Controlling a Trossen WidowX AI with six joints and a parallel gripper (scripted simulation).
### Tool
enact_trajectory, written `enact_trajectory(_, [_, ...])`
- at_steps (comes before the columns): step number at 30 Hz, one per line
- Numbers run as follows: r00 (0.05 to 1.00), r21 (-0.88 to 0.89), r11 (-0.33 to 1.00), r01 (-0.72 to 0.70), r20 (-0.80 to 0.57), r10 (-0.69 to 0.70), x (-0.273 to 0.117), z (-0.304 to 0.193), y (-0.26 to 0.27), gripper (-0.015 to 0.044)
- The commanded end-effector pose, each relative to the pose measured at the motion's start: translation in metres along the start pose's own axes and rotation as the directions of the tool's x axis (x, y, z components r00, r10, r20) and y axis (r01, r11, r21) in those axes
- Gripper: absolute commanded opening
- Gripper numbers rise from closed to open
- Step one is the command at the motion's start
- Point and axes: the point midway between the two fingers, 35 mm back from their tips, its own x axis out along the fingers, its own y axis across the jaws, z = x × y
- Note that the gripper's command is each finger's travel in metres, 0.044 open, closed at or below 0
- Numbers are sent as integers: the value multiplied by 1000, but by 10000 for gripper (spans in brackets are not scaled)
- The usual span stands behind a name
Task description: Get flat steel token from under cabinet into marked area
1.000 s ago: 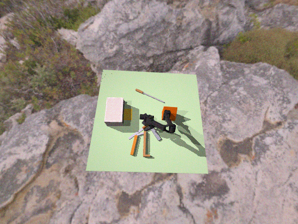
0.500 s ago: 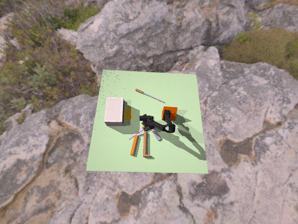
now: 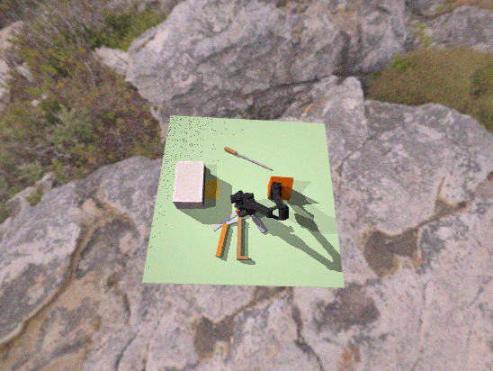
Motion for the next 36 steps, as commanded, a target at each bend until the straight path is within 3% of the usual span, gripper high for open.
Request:
enact_trajectory(1, [1000, 8, 1000, -1, -6, 1, 6, -3, 1, 270])
enact_trajectory(5, [1000, 8, 1000, -1, -6, 1, 6, -3, 1, 270])
enact_trajectory(29, [1000, 2, 1000, 2, 0, -2, 3, 0, 0, 110])
enact_trajectory(33, [1000, 2, 1000, 2, 0, -2, 3, 0, 0, 5])
enact_trajectory(36, [1000, 5, 1000, 2, -1, -2, 3, -1, 0, 0])
